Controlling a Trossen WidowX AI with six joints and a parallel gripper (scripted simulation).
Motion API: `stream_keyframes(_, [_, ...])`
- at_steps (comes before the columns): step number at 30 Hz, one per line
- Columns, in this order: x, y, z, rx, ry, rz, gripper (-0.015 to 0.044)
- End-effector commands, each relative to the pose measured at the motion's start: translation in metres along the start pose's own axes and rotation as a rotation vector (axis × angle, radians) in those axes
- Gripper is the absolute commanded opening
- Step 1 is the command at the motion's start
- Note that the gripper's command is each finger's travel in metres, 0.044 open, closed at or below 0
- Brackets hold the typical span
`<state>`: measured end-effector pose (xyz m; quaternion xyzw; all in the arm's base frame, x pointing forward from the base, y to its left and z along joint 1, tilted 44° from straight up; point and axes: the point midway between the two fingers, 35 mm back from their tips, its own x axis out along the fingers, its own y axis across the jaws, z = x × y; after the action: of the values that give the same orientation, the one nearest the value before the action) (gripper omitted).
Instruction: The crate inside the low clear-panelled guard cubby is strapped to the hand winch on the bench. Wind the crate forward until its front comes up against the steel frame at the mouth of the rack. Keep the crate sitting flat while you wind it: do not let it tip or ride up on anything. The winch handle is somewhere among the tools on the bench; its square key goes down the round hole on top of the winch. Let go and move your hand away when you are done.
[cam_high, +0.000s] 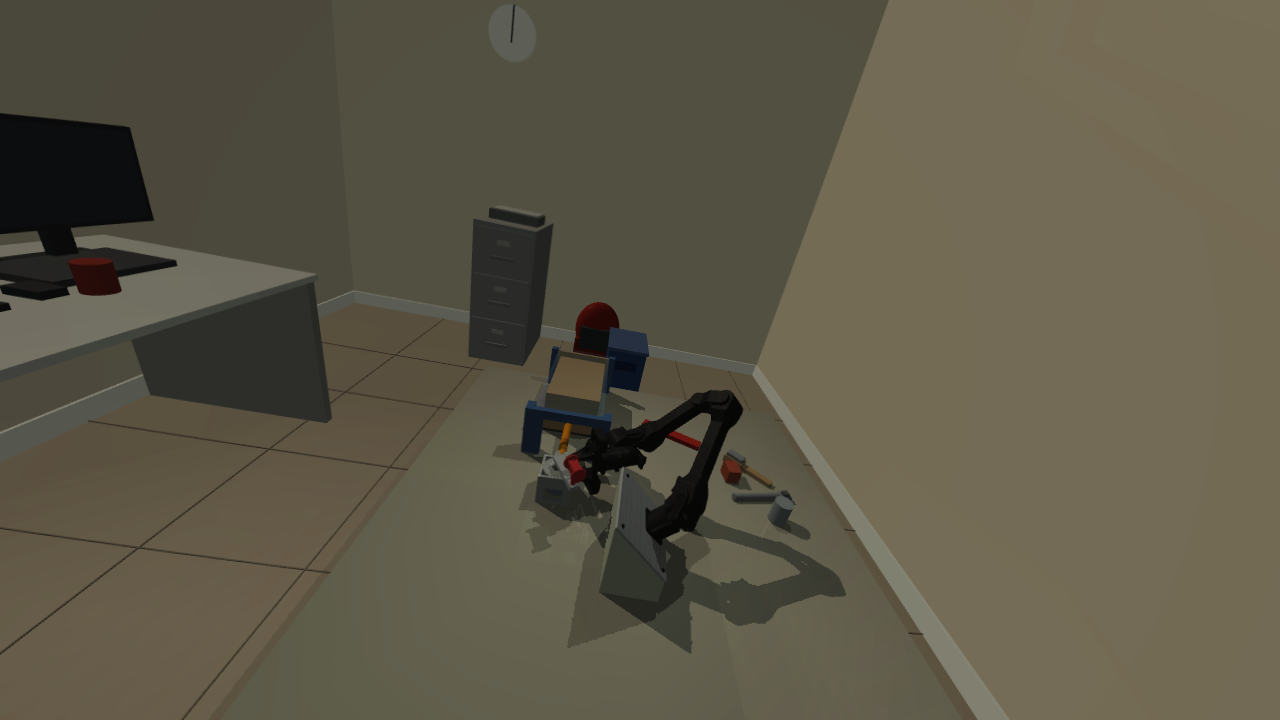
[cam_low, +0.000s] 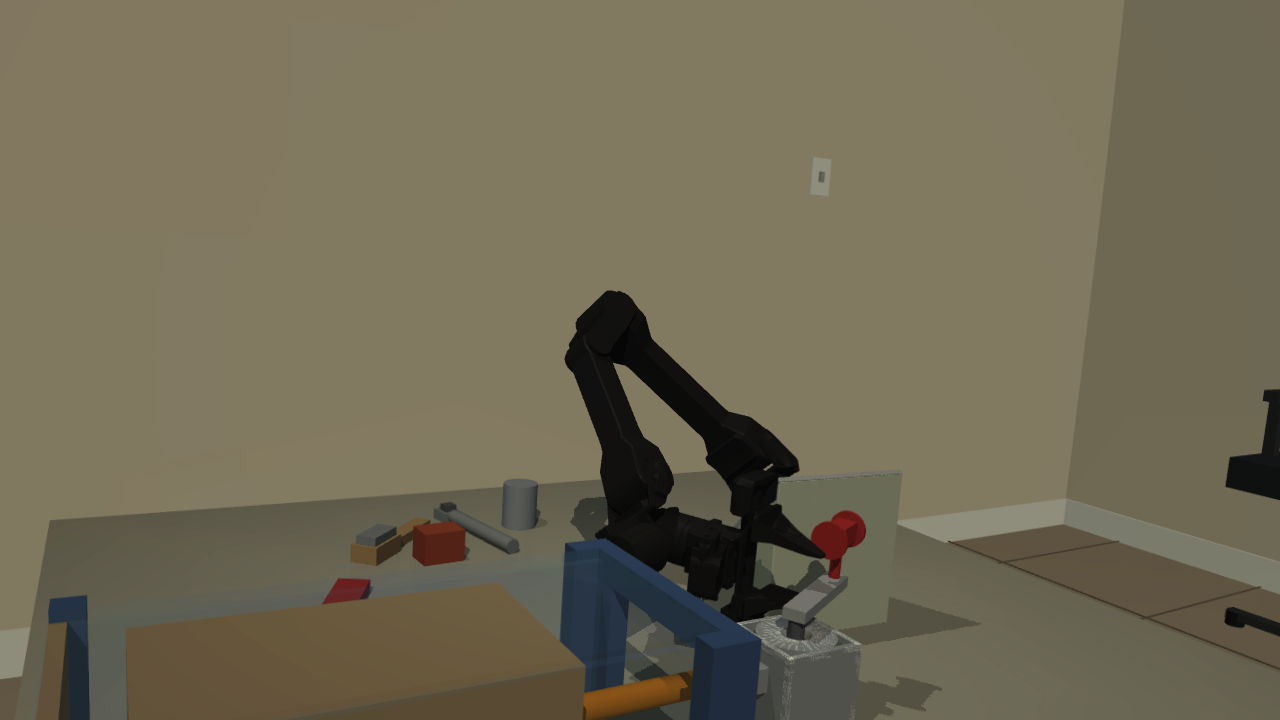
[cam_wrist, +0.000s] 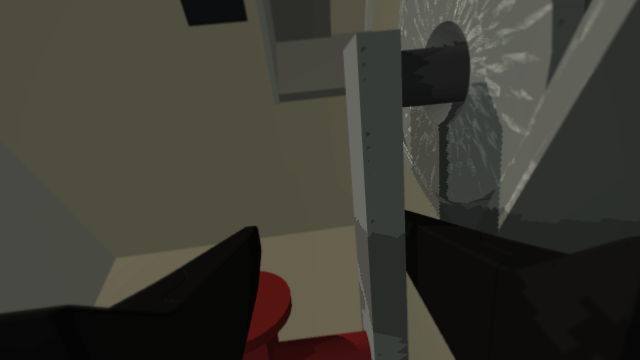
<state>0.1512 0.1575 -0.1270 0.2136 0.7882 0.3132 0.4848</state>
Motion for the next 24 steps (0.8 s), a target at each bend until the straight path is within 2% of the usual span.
stream_keyframes(1, [0.0000, 0.0014, 0.0001, 0.000, -0.001, 0.008, 0.0240])
stream_keyframes(24, [0.0003, 0.0017, -0.0009, -0.005, 0.001, -0.007, 0.0240])
